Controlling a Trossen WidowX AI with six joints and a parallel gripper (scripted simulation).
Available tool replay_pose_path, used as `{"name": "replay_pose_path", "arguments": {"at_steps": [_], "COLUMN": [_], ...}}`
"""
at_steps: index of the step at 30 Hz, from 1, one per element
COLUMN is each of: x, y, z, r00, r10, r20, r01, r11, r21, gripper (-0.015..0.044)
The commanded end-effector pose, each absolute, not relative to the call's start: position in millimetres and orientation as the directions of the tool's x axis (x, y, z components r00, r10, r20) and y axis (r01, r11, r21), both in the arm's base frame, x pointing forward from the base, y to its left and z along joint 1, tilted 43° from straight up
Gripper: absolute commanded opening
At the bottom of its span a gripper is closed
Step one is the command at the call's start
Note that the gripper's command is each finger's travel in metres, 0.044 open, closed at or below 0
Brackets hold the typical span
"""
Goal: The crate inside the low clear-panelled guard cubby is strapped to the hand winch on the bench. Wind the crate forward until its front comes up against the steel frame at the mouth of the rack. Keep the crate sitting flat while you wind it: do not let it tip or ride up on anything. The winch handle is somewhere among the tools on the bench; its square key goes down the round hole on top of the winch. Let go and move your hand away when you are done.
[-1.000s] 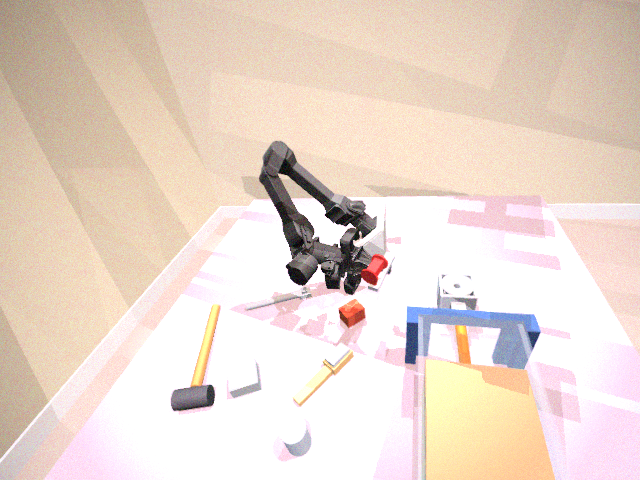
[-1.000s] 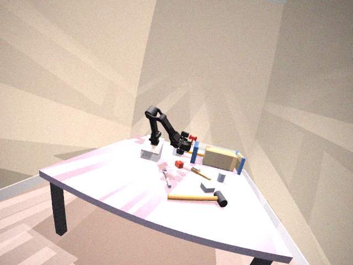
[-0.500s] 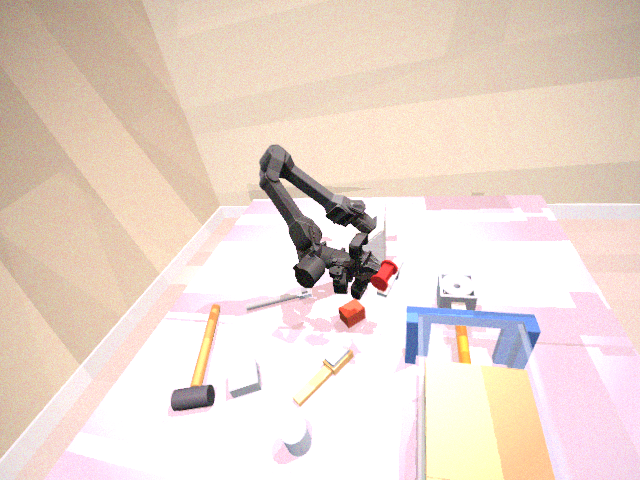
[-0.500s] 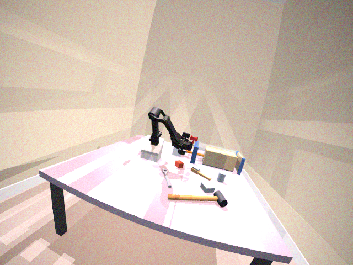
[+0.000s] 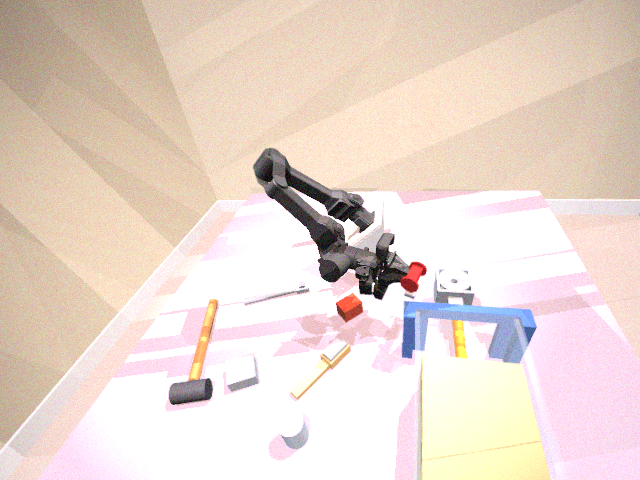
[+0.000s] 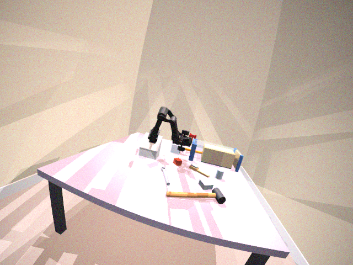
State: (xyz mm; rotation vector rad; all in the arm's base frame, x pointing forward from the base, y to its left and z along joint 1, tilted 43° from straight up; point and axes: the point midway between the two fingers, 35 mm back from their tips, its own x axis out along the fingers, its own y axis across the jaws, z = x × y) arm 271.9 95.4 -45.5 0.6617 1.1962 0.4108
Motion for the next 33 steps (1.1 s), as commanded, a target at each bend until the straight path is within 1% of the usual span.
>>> {"name": "replay_pose_path", "arguments": {"at_steps": [1, 21, 33], "x": [268, 238, 237], "y": [110, 166, 166], "z": [-60, -104, -113], "r00": [0.318, 0.329, 0.330], "r10": [0.624, 0.650, 0.684], "r20": [-0.714, -0.685, -0.650], "r01": [0.050, 0.049, 0.012], "r11": [0.741, 0.713, 0.686], "r21": [0.669, 0.700, 0.728], "gripper": [0.0000, 0.0000, 0.0000]}}
